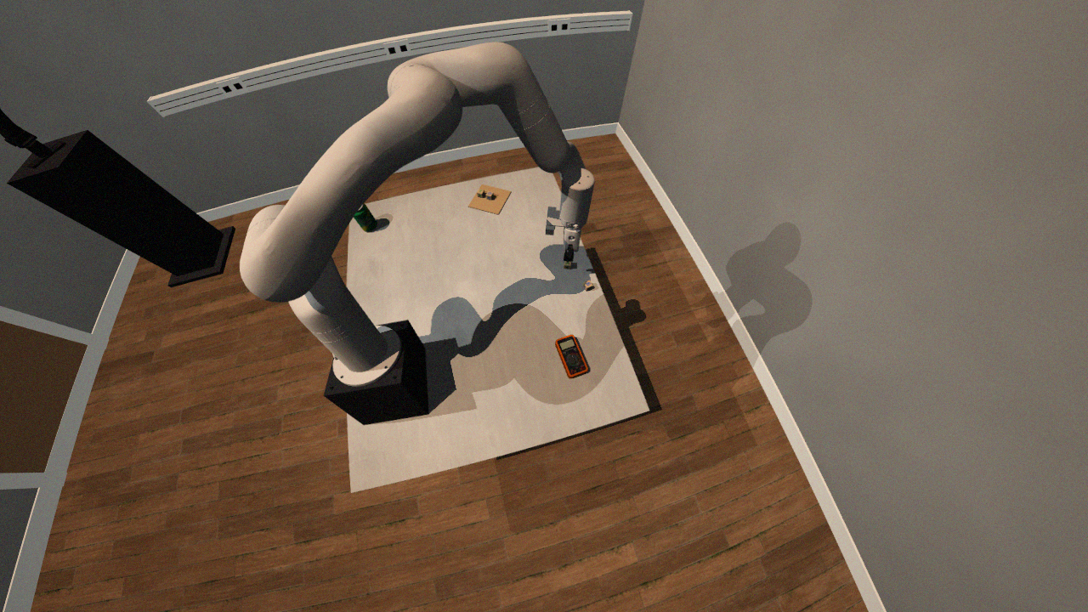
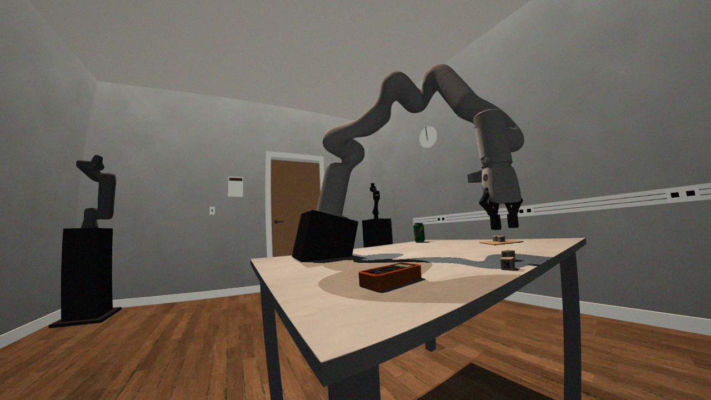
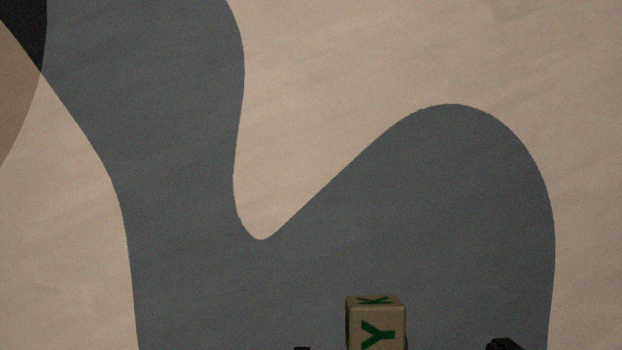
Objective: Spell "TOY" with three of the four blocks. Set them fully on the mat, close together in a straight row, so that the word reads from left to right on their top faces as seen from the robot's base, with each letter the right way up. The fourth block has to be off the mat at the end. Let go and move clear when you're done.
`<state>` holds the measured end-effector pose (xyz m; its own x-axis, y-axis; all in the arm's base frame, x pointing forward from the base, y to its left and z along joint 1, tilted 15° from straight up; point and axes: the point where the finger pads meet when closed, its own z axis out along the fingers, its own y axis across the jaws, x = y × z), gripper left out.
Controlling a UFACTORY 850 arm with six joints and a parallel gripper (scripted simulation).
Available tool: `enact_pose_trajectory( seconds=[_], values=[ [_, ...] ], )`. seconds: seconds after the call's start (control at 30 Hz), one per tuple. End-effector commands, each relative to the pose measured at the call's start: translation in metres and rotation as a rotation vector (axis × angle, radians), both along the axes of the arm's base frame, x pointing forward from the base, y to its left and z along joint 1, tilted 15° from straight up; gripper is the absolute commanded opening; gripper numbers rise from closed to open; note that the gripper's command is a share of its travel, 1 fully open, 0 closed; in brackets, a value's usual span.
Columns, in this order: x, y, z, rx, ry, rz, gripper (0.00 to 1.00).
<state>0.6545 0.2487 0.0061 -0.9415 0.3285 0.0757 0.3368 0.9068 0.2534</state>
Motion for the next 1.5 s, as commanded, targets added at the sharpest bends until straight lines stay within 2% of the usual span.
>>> enact_pose_trajectory(
  seconds=[0.0,0.37,1.47],
  values=[
    [0.001,0.000,0.000,0.001,-0.002,0.000,0.64],
    [0.001,0.002,-0.006,0.001,-0.002,0.000,0.64],
    [0.003,0.013,-0.045,0.001,-0.002,0.000,0.64]
  ],
)
